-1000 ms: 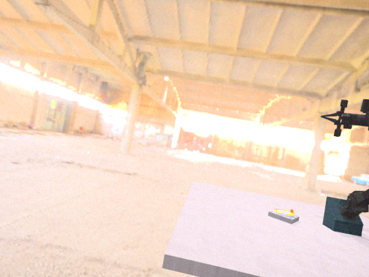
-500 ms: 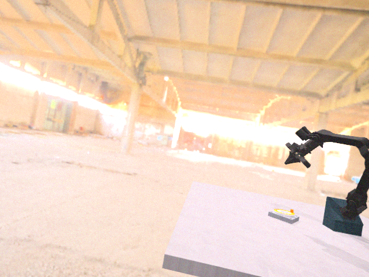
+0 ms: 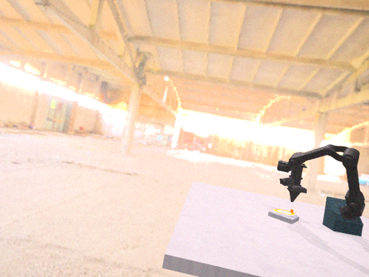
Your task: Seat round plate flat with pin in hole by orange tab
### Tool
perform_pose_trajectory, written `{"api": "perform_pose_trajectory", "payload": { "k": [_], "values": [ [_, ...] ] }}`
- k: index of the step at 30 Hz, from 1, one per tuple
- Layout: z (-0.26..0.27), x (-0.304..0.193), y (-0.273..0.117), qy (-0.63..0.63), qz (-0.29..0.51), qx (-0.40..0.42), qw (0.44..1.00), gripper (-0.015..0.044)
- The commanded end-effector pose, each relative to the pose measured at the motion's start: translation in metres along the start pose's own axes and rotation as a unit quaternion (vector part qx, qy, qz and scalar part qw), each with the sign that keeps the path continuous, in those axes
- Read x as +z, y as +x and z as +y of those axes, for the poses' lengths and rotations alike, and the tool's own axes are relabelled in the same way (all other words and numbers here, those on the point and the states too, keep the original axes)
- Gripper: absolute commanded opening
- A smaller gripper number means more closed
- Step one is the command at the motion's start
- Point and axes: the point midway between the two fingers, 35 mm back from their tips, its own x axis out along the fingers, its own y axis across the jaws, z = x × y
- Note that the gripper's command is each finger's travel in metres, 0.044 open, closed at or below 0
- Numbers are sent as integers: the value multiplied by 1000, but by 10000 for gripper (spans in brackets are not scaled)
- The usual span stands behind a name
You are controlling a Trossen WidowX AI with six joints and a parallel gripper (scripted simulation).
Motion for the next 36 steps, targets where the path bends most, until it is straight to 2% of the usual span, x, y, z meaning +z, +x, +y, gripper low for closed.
{"api": "perform_pose_trajectory", "payload": {
  "k": [1,8,36],
  "values": [
    [-1,0,6,4,1,-2,1000,0],
    [0,0,45,4,1,-1,1000,0],
    [28,-11,46,4,1,0,1000,0]
  ]
}}
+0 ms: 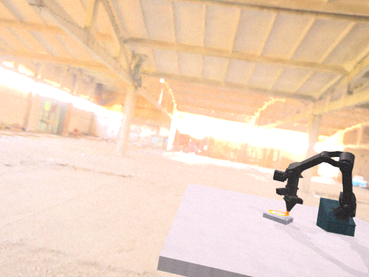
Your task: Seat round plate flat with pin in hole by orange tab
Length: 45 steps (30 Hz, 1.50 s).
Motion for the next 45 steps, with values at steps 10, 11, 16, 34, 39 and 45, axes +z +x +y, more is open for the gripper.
{"api": "perform_pose_trajectory", "payload": {
  "k": [10,11,16,34,39,45],
  "values": [
    [18,-1,1,0,2,4,1000,0],
    [19,-1,1,0,2,4,1000,0],
    [23,0,1,0,2,4,1000,0],
    [24,3,-40,3,-1,4,1000,0],
    [24,3,-40,3,-1,4,1000,0],
    [24,3,-40,3,-1,4,1000,0]
  ]
}}
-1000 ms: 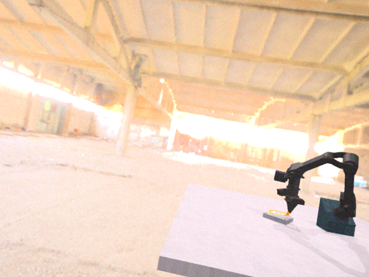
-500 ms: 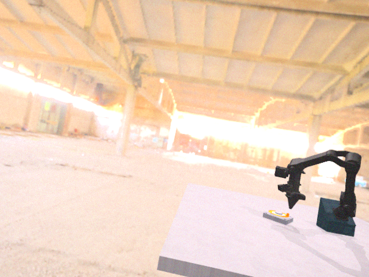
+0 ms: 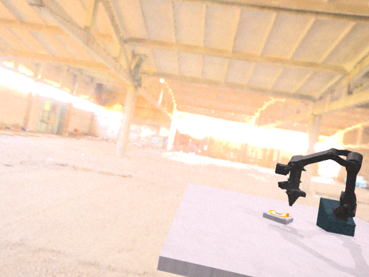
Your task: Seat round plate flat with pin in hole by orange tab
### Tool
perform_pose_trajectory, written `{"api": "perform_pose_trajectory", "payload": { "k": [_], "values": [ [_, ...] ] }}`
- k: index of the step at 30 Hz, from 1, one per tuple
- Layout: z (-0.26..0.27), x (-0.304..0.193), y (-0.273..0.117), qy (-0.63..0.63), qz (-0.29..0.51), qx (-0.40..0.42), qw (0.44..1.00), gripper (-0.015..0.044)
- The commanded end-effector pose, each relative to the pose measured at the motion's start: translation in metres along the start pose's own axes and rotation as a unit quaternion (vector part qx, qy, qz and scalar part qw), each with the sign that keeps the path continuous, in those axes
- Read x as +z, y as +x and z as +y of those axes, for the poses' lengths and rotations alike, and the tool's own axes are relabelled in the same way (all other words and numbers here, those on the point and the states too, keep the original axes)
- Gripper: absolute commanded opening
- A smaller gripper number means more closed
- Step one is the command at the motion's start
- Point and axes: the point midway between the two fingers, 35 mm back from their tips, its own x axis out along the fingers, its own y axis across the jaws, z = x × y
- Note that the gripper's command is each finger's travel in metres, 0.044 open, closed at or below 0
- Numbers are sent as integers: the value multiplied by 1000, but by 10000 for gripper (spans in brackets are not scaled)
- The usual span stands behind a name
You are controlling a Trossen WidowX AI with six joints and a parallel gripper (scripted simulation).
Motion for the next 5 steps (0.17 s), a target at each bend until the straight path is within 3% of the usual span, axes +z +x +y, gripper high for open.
{"api": "perform_pose_trajectory", "payload": {
  "k": [1,5],
  "values": [
    [0,0,0,2,0,1,1000,0],
    [0,0,0,2,0,1,1000,0]
  ]
}}
